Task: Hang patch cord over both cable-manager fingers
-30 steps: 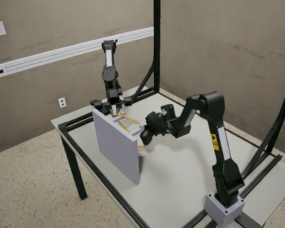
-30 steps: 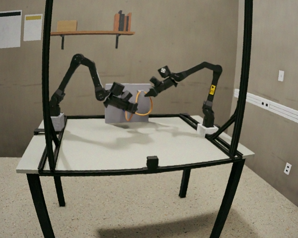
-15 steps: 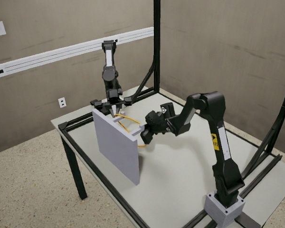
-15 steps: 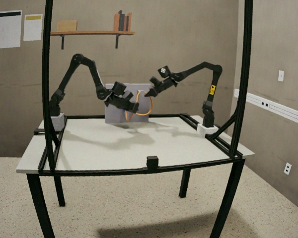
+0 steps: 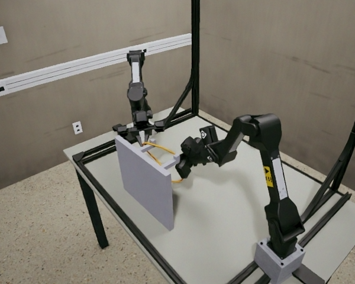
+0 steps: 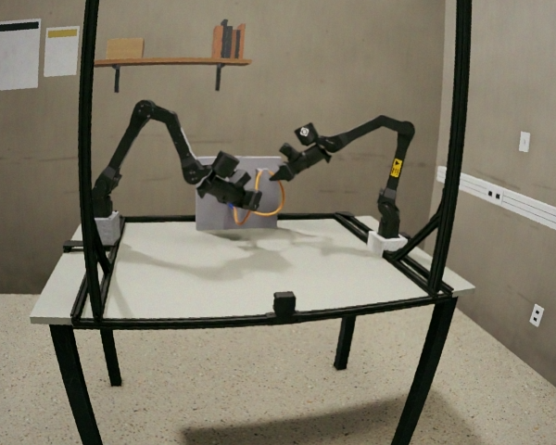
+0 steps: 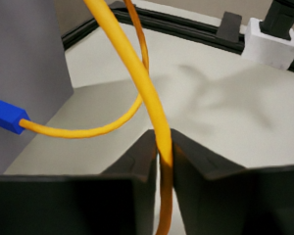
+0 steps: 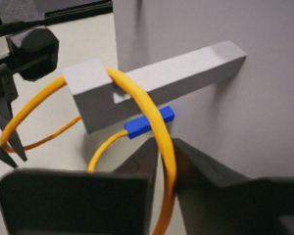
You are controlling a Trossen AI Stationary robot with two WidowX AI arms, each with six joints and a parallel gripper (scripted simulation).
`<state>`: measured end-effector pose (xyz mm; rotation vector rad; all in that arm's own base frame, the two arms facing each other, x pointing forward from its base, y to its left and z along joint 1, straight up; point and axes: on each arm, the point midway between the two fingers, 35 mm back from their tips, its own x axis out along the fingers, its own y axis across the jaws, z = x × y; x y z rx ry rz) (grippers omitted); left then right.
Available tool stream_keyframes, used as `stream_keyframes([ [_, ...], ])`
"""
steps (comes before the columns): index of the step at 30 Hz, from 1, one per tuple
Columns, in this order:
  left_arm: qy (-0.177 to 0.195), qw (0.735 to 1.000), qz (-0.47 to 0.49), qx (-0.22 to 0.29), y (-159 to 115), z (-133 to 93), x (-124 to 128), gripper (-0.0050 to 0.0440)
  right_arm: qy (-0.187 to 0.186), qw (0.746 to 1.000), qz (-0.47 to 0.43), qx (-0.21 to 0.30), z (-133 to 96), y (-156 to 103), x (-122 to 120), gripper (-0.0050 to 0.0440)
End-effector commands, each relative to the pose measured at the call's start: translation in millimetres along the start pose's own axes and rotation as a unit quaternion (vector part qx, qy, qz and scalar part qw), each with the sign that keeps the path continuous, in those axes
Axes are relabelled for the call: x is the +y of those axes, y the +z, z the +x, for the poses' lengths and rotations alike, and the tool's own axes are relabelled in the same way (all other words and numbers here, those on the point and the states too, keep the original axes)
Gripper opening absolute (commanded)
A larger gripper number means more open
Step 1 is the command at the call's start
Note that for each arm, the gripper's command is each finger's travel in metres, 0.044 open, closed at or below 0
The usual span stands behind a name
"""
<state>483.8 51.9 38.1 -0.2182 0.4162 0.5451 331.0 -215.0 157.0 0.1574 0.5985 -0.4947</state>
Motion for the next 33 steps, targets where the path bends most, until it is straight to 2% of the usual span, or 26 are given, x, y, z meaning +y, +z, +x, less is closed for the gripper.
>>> stream_keyframes([
  [1, -0.006, 1.000, -0.014, -0.017, 20.7, -5.1, -7.7, 0.0025, -0.001, 1.000, -0.002, -0.013, -4.4, 9.3, -0.5, 0.0040],
  [33, 0.024, 0.999, -0.044, 0.016, 26.8, -6.9, -16.3, 0.0025, -0.001, 1.000, -0.002, -0.013, -4.4, 9.3, -0.5, 0.0040],
])
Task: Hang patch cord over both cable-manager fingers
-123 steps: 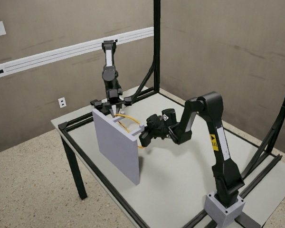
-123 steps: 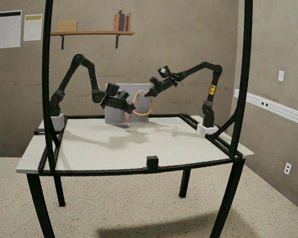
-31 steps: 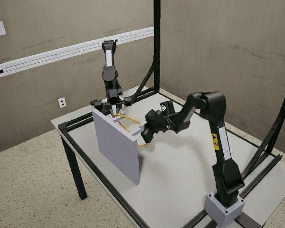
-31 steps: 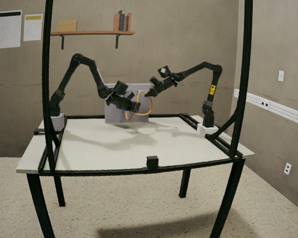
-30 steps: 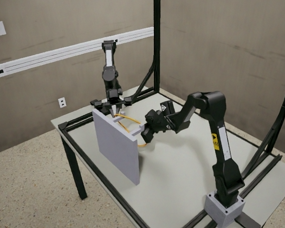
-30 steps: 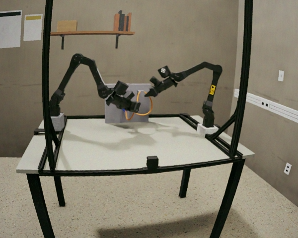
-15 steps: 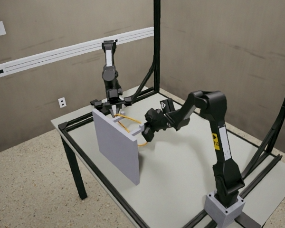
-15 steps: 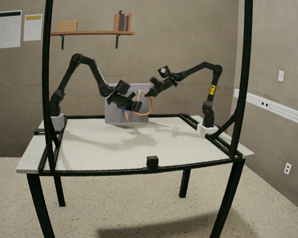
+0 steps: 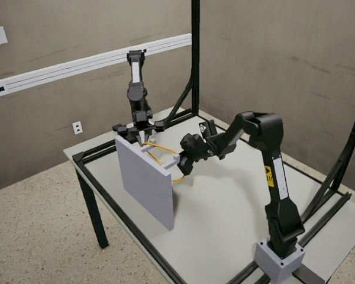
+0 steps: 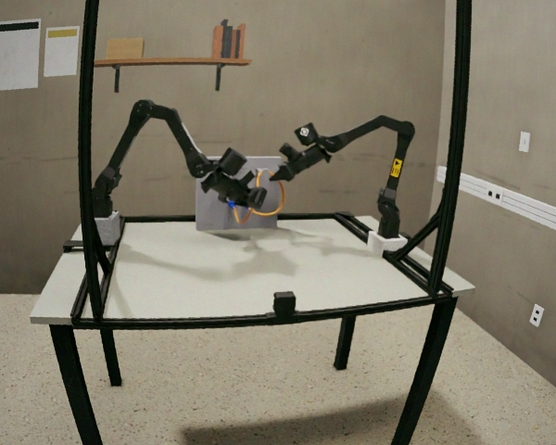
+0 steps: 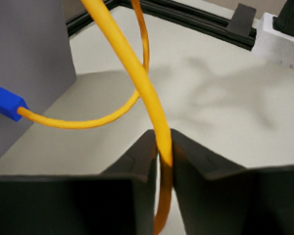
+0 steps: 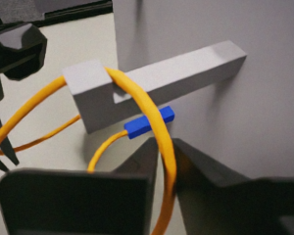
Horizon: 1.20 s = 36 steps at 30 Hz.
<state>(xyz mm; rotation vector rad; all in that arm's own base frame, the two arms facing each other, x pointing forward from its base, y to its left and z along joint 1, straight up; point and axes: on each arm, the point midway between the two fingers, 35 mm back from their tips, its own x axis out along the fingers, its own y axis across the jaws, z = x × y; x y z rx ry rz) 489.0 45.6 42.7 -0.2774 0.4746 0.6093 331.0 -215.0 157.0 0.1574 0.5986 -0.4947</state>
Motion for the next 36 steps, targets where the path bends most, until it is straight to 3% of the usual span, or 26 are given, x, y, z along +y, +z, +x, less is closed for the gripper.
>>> stream_keyframes([
  [1, -0.007, 1.000, -0.017, -0.017, 22.0, -8.0, -8.6, 0.0025, -0.001, 1.000, -0.002, -0.014, -4.4, 9.3, -0.5, 0.0040],
  [36, 0.032, 0.998, -0.047, 0.011, 32.5, -16.1, -12.9, 0.0025, -0.001, 1.000, -0.002, -0.014, -4.4, 9.3, -0.5, 0.0040],
])
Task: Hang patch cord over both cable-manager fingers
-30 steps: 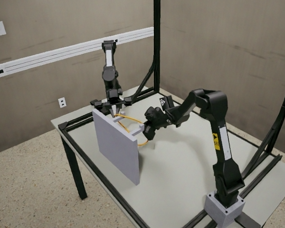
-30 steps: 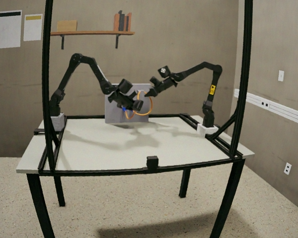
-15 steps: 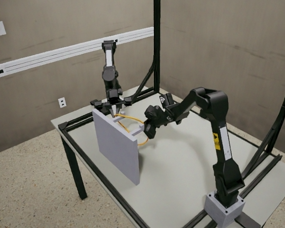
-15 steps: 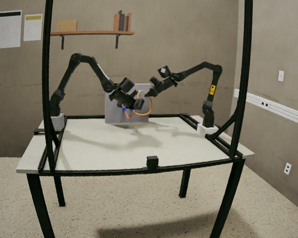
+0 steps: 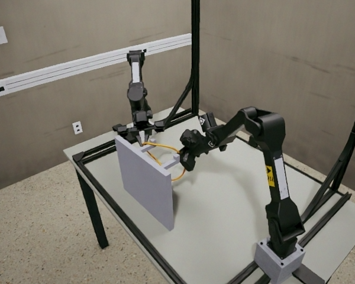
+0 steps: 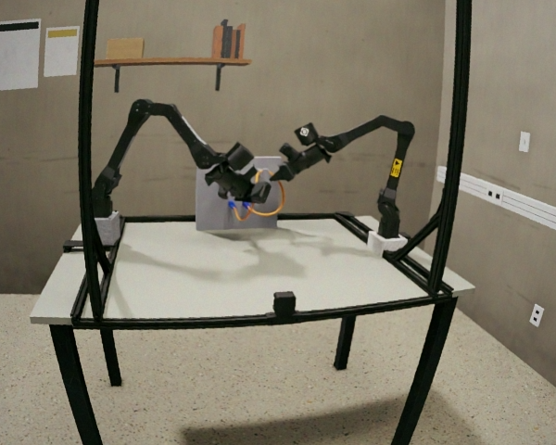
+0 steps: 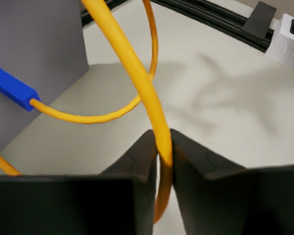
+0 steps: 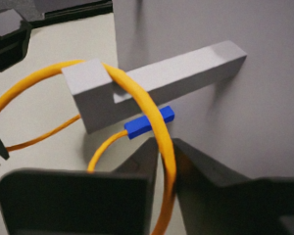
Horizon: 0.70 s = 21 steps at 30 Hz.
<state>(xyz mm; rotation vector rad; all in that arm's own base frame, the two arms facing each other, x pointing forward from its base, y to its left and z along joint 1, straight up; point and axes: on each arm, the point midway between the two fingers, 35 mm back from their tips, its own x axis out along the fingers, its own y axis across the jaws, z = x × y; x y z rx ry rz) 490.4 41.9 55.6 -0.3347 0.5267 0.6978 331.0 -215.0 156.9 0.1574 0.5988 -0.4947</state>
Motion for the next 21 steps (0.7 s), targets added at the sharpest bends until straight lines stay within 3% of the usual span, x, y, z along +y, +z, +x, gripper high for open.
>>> stream_keyframes([
  [1, -0.009, 1.000, -0.018, -0.016, 21.7, -11.1, -8.3, 0.0025, -0.001, 1.000, -0.002, -0.014, -4.4, 9.4, -0.5, 0.0040],
  [21, 0.022, 0.999, -0.036, -0.006, 31.1, -17.2, -4.6, 0.0025, -0.001, 1.000, -0.002, -0.014, -4.4, 9.4, -0.5, 0.0040],
])
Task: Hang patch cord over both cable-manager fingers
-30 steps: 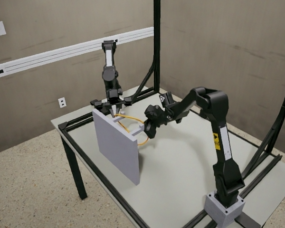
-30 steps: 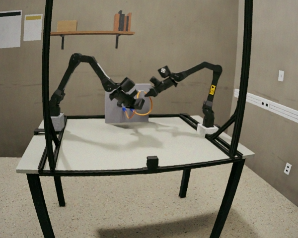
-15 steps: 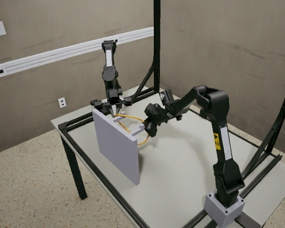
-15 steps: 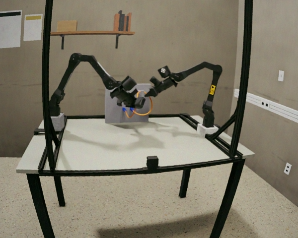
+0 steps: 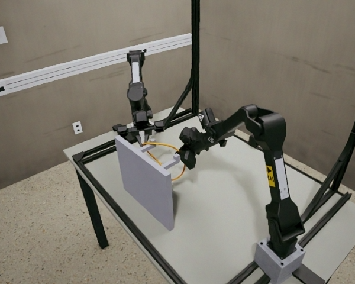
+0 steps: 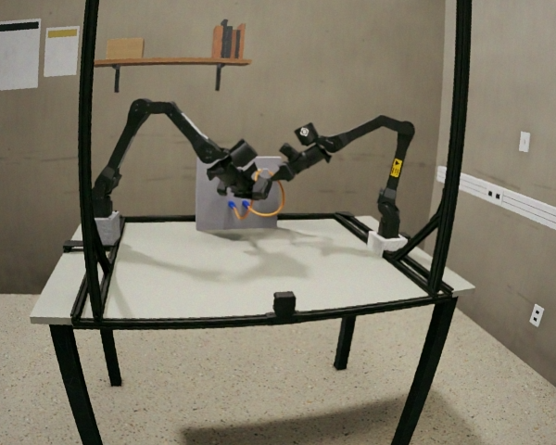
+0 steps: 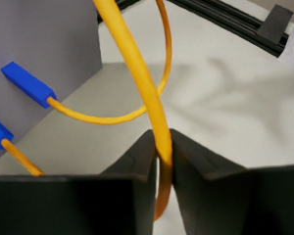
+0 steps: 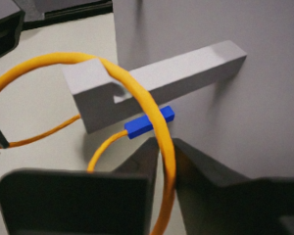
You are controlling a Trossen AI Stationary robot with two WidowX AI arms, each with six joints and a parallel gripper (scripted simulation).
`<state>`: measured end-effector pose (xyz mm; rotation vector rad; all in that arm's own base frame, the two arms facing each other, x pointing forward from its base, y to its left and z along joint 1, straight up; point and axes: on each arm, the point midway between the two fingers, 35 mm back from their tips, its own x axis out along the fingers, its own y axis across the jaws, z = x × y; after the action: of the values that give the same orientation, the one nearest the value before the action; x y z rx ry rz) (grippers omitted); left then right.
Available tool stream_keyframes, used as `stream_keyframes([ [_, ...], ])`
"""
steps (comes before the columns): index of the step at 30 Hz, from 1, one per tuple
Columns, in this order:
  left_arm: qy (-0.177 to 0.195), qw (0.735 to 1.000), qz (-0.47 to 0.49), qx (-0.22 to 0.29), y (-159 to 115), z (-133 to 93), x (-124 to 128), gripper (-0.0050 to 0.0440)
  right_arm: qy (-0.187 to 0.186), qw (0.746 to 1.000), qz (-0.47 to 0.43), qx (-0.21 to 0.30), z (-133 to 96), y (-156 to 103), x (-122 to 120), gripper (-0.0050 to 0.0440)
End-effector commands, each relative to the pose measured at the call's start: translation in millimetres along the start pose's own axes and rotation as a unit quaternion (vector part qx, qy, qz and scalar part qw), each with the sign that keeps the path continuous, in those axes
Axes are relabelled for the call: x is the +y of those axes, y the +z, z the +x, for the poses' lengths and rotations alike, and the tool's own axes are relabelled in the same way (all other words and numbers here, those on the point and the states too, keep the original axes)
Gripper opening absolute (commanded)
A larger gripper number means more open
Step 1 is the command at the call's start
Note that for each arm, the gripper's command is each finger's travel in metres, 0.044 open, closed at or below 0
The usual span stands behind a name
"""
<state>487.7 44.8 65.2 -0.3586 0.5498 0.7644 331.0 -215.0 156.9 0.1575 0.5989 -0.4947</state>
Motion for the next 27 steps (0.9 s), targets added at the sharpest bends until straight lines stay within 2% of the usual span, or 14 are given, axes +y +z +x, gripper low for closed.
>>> stream_keyframes([
  [1, -0.008, 1.000, -0.021, -0.016, 22.8, -12.9, -7.0, 0.0025, -0.001, 1.000, -0.002, -0.014, -4.4, 9.4, -0.5, 0.0040],
  [27, 0.034, 0.999, -0.041, -0.009, 36.8, -22.7, 1.2, 0.0025, -0.001, 1.000, -0.002, -0.014, -4.4, 9.4, -0.5, 0.0040],
])
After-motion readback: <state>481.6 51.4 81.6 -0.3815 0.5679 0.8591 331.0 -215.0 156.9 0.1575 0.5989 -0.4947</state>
